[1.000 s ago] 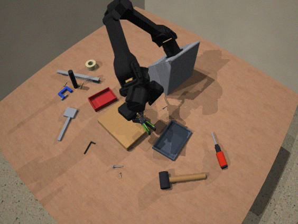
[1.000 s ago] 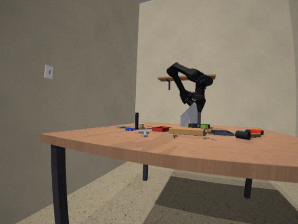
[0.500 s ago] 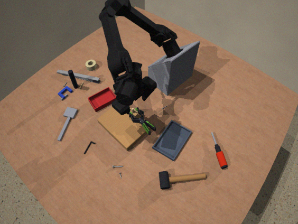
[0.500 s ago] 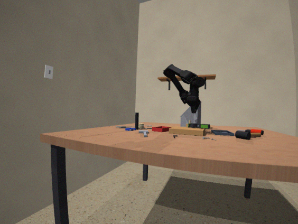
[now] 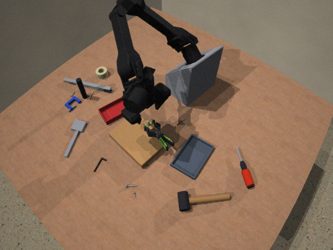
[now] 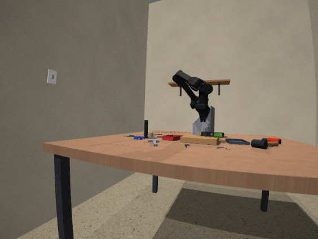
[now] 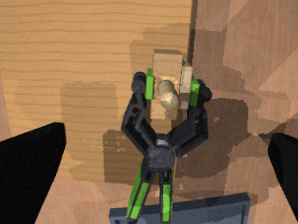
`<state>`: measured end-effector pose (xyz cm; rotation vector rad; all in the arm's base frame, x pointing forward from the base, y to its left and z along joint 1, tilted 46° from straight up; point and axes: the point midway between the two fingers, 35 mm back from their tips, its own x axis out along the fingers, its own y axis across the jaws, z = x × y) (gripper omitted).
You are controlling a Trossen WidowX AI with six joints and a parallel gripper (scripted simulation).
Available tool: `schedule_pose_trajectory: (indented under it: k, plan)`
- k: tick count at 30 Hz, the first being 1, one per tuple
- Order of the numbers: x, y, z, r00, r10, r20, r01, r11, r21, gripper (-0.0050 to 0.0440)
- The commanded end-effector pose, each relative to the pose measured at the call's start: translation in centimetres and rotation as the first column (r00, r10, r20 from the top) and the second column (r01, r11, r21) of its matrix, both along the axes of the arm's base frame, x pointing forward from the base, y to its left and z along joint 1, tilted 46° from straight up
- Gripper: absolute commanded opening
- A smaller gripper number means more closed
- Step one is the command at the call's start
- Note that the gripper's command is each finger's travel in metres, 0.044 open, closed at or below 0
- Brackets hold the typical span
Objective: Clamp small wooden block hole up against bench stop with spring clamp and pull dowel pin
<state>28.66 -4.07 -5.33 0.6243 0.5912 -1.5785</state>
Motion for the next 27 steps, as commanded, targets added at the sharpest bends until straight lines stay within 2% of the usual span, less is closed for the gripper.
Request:
schedule_pose_trajectory:
  k: [1, 27]
  plan:
    - [-0.2, -0.4, -0.2, 1.000, 0.002, -0.004, -0.002, 1.000, -0.003, 0.0440]
    - [-0.4, -3.2, -2.9, 1.000, 0.003, -0.004, -0.003, 1.000, -0.002, 0.0440]
